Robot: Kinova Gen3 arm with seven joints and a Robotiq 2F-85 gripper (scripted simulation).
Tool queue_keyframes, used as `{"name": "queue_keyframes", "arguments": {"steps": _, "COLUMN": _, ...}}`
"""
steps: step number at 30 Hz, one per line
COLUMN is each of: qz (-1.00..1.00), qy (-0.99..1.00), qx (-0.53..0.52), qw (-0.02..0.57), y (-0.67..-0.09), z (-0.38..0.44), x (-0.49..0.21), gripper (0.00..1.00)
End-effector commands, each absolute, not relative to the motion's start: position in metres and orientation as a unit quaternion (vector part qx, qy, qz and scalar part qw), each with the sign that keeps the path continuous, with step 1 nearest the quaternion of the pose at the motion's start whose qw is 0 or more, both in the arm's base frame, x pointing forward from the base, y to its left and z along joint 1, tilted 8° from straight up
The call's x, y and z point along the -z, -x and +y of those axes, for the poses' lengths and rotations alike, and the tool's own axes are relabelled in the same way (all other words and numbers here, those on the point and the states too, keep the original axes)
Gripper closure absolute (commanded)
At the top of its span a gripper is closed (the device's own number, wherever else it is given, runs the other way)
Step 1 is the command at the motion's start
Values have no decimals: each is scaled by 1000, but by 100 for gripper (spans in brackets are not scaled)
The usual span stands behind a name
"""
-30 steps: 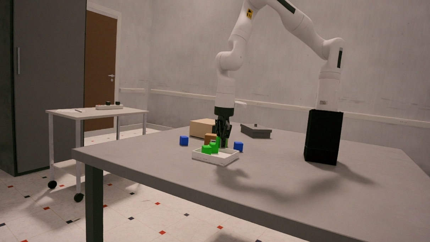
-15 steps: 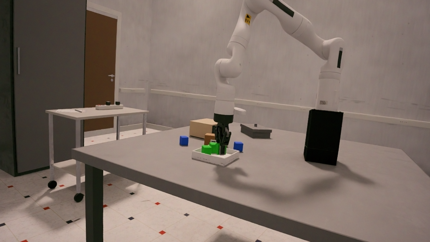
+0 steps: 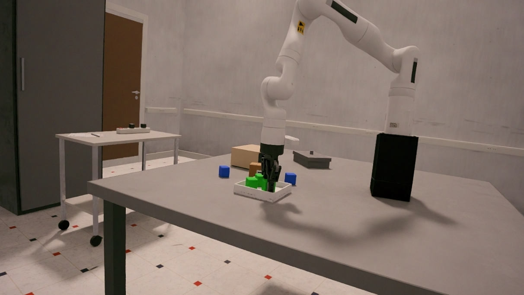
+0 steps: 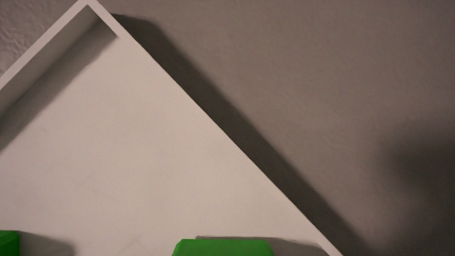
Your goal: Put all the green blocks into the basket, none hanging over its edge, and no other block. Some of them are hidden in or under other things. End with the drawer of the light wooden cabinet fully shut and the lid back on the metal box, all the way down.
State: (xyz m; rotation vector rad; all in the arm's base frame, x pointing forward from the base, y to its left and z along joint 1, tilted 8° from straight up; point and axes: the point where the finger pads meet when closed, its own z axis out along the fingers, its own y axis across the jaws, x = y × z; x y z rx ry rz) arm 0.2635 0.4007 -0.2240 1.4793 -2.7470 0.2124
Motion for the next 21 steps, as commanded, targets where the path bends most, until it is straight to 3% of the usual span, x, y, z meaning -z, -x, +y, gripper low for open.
{"name": "queue_keyframes", "arguments": {"steps": 1, "qz": -878, "qy": -473, "qx": -67, "qw": 6, "y": -264, "z": 402, "x": 224, "gripper": 90}}
{"name": "queue_keyframes", "arguments": {"steps": 21, "qz": -878, "qy": -473, "qx": -67, "qw": 6, "y": -264, "z": 401, "x": 228, "gripper": 90}}
